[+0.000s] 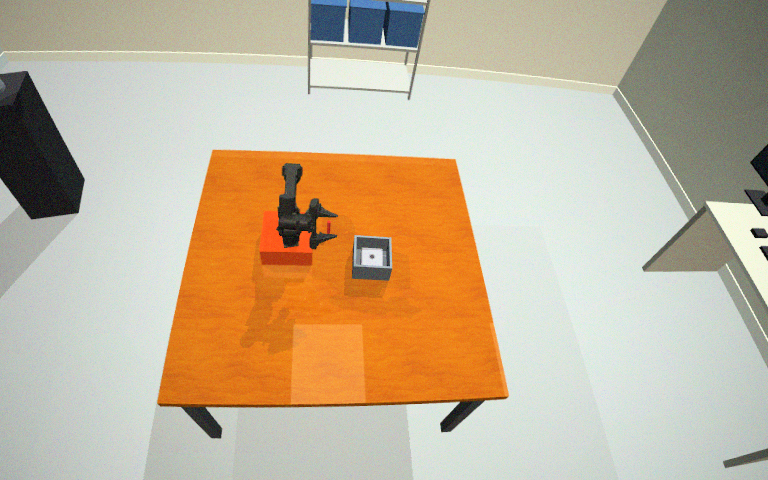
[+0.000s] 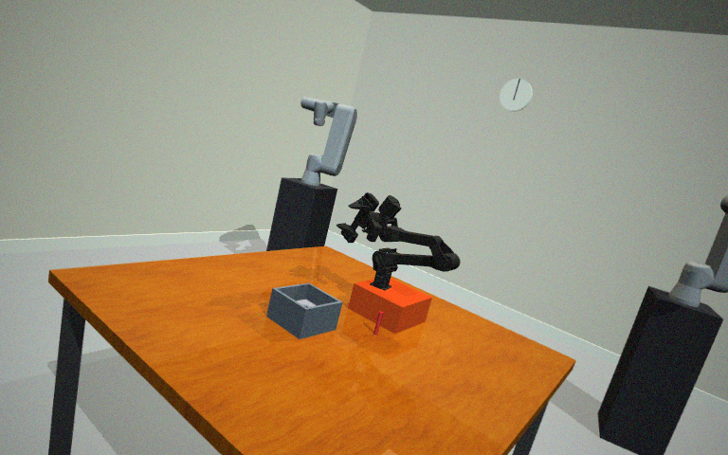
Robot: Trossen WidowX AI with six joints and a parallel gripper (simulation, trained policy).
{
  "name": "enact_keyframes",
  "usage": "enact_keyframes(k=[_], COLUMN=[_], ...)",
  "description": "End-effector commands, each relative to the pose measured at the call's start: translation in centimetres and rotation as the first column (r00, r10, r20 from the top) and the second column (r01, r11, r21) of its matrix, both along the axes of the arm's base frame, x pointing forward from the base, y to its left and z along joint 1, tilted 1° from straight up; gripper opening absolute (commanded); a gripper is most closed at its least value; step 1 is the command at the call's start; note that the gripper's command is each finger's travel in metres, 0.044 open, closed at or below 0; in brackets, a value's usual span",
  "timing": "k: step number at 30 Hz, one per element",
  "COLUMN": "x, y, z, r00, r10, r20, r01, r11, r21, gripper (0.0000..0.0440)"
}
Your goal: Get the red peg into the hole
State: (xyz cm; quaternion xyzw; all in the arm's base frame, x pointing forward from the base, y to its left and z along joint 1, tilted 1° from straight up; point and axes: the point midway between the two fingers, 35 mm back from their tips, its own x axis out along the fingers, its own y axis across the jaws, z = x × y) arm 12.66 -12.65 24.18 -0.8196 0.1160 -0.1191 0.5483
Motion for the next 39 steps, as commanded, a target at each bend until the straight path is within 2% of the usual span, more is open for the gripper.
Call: enact_keyframes(k=[1, 4, 10, 19, 28, 39], x=[0.1, 0.6, 1.6, 3.3, 5.4, 8.3], y=[-0.1, -0.4, -1.1, -1.9, -2.3, -1.9], z=[0.5, 1.7, 3.0, 3.9, 3.9, 2.9], r00=[1.000, 0.997, 0.986, 0.963, 0.947, 0.947], r10=[-0.001, 0.003, 0.007, -0.015, -0.063, -0.138], r20=[0.012, 0.071, 0.168, 0.269, 0.315, 0.290], r01=[0.001, -0.009, -0.052, -0.131, -0.201, -0.233], r11=[1.000, 0.996, 0.964, 0.846, 0.649, 0.327], r21=[0.009, 0.083, 0.261, 0.516, 0.734, 0.916], gripper=[0.0412, 0.0433, 0.0440, 0.0440, 0.0440, 0.0440])
